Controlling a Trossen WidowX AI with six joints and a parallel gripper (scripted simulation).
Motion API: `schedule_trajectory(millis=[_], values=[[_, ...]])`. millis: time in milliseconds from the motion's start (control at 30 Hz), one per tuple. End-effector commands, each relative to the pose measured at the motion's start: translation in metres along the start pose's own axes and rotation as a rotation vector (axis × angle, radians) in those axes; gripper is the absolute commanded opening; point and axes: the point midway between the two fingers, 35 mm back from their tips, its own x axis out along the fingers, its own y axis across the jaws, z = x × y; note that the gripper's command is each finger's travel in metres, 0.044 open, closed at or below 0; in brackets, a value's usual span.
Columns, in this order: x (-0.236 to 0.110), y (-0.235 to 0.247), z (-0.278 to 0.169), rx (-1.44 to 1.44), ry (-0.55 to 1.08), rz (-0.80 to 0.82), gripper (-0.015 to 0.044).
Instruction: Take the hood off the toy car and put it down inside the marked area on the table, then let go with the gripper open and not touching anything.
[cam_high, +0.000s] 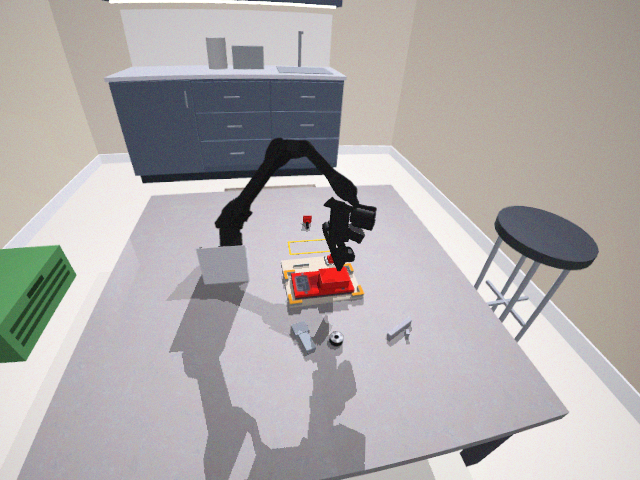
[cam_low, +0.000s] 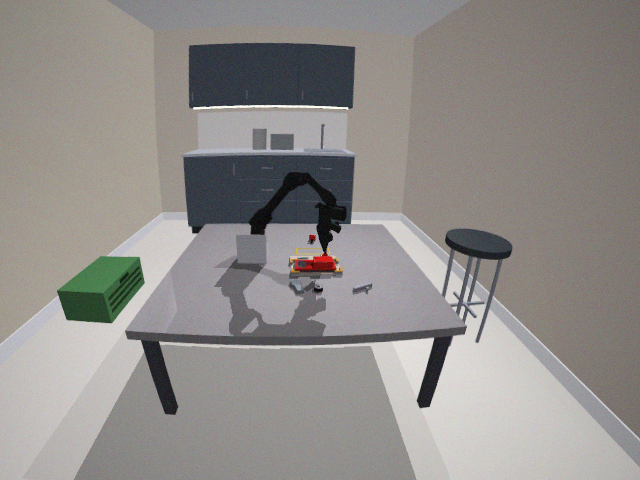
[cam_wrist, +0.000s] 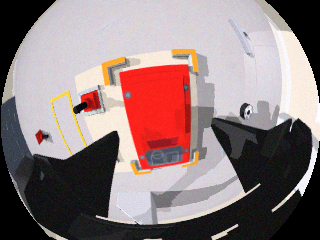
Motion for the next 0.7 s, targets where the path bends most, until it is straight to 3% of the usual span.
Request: schedule_trajectory(millis=[0,667], values=[[0.004,0.001,-0.002,-0.004,0.007,0.026,0.0440],[0.014,0.000,-0.001,-0.004,0.007,0.026,0.0440]])
